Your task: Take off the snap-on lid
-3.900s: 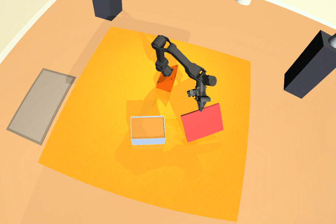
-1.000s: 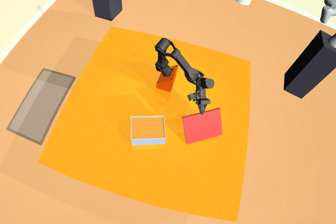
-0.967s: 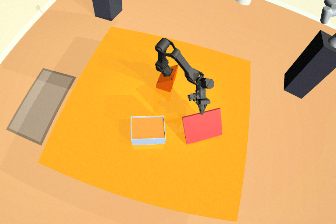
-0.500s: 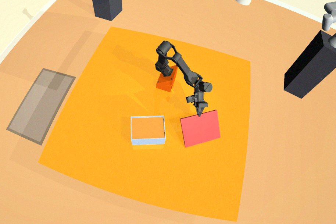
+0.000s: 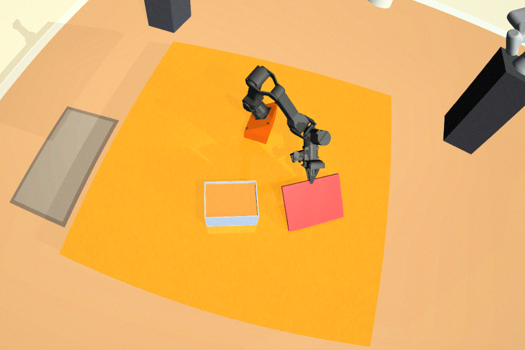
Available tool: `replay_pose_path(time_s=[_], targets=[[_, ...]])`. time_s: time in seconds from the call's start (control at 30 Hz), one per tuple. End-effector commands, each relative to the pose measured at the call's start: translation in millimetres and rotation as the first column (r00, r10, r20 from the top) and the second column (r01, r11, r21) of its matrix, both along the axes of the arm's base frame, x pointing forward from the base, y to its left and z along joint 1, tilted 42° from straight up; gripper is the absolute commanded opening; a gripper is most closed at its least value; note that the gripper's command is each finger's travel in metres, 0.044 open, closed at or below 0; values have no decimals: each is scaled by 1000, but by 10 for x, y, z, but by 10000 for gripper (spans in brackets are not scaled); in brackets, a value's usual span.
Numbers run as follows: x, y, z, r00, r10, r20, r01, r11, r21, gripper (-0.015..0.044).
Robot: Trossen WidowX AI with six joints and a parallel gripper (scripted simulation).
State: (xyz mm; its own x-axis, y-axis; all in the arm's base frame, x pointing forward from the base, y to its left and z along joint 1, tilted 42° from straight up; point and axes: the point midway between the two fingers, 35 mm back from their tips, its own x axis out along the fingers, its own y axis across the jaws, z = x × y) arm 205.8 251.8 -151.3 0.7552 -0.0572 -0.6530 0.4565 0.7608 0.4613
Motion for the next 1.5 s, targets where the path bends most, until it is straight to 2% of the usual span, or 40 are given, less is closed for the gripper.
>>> replay_pose_path(time_s=[0.0, 1.47], targets=[[35, -171, -85, 999, -29, -16, 29, 999, -29, 0], [73, -405, -351, 999, -29, -15, 29, 999, -30, 0]])
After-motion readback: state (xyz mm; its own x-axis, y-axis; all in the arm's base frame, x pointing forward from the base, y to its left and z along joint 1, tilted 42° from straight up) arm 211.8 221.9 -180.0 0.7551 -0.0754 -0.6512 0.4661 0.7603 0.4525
